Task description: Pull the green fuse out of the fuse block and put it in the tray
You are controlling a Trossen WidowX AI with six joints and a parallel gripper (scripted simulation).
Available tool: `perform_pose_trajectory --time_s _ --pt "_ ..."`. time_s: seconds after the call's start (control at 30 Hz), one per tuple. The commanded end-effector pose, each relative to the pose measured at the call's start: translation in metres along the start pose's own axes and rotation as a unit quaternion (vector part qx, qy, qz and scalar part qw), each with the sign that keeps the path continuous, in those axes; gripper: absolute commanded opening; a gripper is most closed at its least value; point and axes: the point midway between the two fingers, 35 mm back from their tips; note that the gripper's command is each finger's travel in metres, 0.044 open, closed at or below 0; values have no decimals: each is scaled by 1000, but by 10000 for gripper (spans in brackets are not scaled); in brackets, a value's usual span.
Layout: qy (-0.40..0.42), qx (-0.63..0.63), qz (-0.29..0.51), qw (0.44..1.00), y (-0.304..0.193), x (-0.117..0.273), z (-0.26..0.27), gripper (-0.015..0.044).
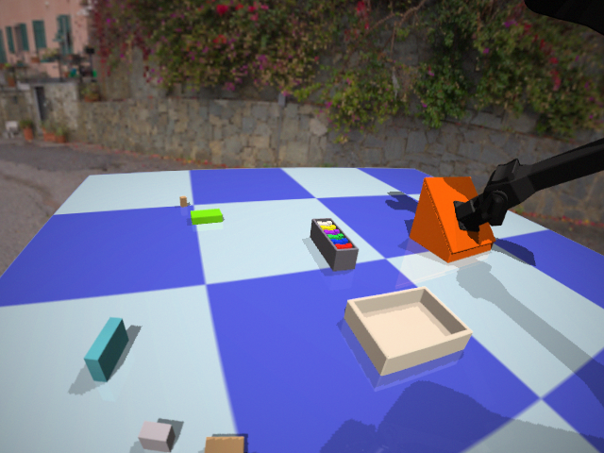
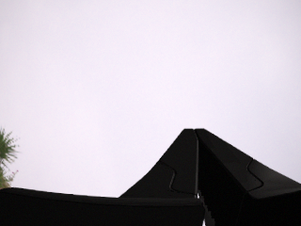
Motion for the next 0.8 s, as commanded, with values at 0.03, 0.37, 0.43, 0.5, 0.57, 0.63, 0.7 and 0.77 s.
perform_pose_trajectory --time_s 0.03,0.37,0.43,0.5,0.57,0.63,0.7,0.77 --pt "8 -8 -10 1000 6 0 4 52" --pt "141 -96 -176 969 109 24 70 66" --pt "168 -101 -224 955 136 37 84 66" --pt "199 -125 -253 938 155 48 95 66" --pt "232 -147 -281 920 174 60 106 66" --pt "266 -169 -306 898 192 74 116 66" --pt "312 -196 -336 867 214 95 128 66" --pt "362 -223 -363 829 235 118 140 66"
Point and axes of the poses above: the point midway between the two fingers, 35 mm back from their tips, its own x axis back along the fingers, its own z axis across the jaws, y = z × x, and after that the axes turned 3 degrees about x, right-handed
